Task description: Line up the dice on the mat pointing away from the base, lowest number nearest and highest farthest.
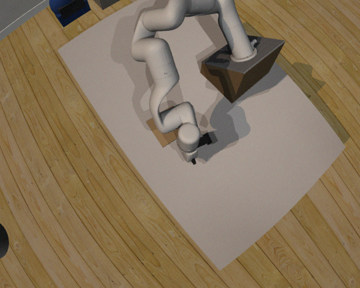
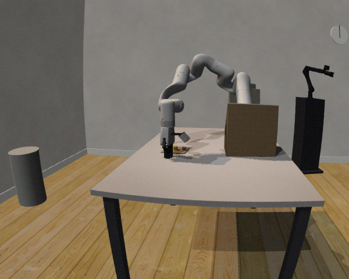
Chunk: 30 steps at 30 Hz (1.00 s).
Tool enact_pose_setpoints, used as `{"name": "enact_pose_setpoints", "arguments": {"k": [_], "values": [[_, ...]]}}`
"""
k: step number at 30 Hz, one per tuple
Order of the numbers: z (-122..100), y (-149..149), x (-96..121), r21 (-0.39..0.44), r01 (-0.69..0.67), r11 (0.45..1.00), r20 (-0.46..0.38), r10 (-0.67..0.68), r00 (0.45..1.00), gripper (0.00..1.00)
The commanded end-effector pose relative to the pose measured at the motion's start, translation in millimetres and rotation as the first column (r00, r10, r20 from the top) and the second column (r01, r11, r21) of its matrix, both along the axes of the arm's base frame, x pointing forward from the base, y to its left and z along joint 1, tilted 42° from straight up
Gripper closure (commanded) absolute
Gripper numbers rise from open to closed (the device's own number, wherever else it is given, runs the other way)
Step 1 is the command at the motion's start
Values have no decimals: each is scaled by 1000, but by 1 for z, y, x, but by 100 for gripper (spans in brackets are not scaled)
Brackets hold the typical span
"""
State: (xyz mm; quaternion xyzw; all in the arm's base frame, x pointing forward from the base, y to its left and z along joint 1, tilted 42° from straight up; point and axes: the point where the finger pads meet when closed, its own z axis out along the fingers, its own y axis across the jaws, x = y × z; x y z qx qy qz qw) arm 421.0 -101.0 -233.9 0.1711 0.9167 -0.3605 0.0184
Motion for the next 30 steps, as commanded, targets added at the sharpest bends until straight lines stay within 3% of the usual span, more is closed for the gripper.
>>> {"name": "enact_pose_setpoints", "arguments": {"k": [1,25,26,30], "values": [[0,2,2,3,-2,1000,3,2,1000,64],[0,2,2,3,-2,1000,3,2,1000,64],[0,2,2,3,-2,1000,3,2,1000,85],[0,2,2,3,-2,1000,3,2,1000,85]]}}
